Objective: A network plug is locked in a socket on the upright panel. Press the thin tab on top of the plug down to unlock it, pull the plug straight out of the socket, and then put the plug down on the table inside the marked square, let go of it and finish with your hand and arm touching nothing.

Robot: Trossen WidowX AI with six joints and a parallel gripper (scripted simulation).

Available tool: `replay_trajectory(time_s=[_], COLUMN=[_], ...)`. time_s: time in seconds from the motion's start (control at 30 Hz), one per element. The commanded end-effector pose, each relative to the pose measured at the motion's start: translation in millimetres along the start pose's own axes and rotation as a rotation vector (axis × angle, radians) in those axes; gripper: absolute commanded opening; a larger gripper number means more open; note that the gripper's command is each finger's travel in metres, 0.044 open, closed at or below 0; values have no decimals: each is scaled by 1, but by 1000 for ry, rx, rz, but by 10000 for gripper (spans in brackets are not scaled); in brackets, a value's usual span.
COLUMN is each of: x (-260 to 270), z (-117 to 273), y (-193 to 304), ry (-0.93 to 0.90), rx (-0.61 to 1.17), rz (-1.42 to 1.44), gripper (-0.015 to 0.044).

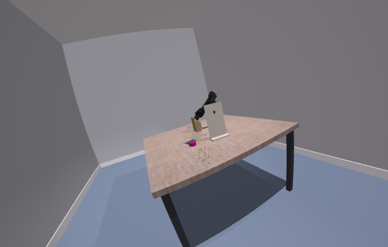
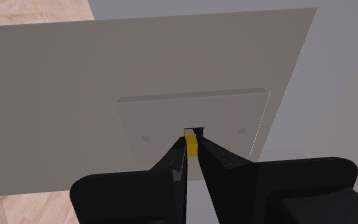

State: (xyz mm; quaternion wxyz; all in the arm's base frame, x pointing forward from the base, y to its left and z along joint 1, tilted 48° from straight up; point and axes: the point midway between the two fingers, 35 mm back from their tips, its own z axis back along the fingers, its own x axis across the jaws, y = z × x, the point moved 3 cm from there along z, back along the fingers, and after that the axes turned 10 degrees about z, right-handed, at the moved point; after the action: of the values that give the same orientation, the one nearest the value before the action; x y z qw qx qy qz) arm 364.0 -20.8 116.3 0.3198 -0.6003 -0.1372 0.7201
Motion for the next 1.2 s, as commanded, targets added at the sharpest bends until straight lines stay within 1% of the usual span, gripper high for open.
replay_trajectory(time_s=[0.0, 1.17], x=[0, 1], z=[3, 22], y=[1, 8], ry=[-2, -2], rx=[-4, -3], rz=[3, 3], gripper=[0, 0])
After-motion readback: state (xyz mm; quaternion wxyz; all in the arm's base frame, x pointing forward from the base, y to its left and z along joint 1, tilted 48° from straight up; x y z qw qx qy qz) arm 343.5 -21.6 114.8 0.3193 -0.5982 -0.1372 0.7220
